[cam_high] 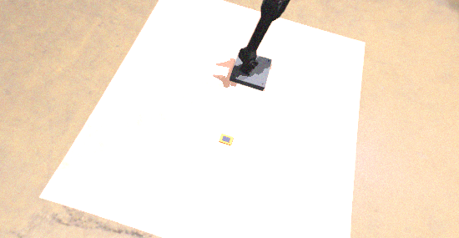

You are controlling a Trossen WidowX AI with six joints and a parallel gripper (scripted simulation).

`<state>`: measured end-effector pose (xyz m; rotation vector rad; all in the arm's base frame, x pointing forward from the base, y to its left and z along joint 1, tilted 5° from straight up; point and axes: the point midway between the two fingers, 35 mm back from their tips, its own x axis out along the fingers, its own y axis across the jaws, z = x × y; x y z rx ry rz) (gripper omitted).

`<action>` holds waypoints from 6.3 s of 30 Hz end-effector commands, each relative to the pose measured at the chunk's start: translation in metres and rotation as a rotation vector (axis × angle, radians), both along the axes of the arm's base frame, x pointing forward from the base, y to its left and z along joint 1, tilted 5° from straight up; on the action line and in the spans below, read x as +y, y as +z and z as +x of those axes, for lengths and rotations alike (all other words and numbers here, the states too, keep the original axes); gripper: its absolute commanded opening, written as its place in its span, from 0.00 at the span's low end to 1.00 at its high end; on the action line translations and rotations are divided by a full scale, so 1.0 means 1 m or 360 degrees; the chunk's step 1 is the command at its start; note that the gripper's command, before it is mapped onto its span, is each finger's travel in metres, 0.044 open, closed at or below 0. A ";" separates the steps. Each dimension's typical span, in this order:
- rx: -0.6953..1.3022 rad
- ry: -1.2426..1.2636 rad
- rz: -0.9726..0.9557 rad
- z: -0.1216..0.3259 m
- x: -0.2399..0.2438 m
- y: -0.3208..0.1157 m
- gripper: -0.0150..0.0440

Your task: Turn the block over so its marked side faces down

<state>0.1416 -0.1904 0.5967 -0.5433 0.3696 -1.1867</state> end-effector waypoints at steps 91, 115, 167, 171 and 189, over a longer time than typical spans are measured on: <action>0.1825 0.0938 0.1867 0.245 0.282 -0.611 1.00; 0.1825 0.0938 0.1867 0.245 0.282 -0.614 0.56; 0.1140 0.1420 0.1642 0.245 0.282 -0.594 0.25; 0.1059 0.1469 0.1613 0.242 0.282 -0.592 0.25; 0.0783 0.1634 0.1505 0.252 0.284 -0.614 0.25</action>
